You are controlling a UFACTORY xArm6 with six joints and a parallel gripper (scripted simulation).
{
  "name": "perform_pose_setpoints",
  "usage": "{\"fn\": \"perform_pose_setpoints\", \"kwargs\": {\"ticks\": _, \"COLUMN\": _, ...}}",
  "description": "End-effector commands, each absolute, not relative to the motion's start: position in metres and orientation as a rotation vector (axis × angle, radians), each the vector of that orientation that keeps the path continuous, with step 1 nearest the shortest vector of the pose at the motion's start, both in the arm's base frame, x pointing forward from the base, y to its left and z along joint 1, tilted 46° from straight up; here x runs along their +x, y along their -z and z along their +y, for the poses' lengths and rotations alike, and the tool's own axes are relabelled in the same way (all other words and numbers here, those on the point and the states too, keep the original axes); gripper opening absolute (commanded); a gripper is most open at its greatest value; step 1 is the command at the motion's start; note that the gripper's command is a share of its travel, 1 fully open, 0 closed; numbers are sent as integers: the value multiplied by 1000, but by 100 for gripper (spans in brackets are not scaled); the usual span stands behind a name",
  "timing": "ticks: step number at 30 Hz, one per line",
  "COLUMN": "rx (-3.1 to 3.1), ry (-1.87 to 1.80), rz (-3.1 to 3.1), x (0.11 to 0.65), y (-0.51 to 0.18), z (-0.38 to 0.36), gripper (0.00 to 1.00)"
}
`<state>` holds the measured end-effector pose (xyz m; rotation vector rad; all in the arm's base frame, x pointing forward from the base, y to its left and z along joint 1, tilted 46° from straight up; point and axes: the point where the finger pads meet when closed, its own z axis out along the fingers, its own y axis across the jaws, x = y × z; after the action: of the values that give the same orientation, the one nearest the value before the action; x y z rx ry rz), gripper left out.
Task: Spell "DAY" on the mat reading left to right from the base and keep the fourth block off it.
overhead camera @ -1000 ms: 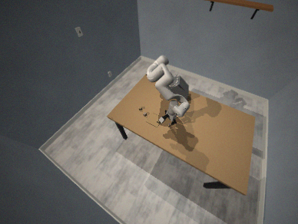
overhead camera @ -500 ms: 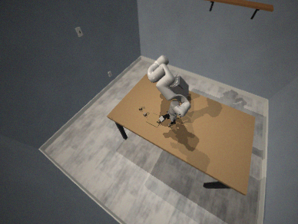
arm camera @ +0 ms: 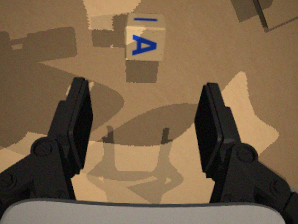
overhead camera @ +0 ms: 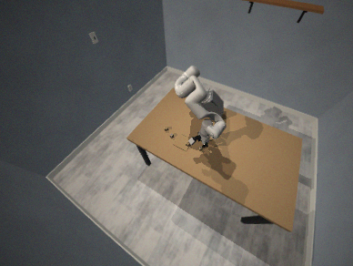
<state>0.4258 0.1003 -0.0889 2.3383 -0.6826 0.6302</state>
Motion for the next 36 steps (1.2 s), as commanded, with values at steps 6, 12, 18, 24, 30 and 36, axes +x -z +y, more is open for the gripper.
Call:
{"fn": "perform_pose_setpoints", "kwargs": {"ticks": 6, "rx": 2340, "ry": -633, "rz": -683, "x": 426, "y": 88, "z": 102, "gripper": 69}}
{"fn": "perform_pose_setpoints", "kwargs": {"ticks": 12, "rx": 2340, "ry": -633, "rz": -683, "x": 426, "y": 88, "z": 102, "gripper": 69}}
{"fn": "perform_pose_setpoints", "kwargs": {"ticks": 18, "rx": 2340, "ry": -633, "rz": -683, "x": 427, "y": 88, "z": 101, "gripper": 69}}
{"fn": "perform_pose_setpoints", "kwargs": {"ticks": 24, "rx": 2340, "ry": -634, "rz": -683, "x": 427, "y": 89, "z": 101, "gripper": 69}}
{"fn": "perform_pose_setpoints", "kwargs": {"ticks": 30, "rx": 2340, "ry": -634, "rz": -683, "x": 428, "y": 92, "z": 98, "gripper": 69}}
{"fn": "perform_pose_setpoints", "kwargs": {"ticks": 36, "rx": 2340, "ry": -634, "rz": -683, "x": 430, "y": 98, "z": 92, "gripper": 69}}
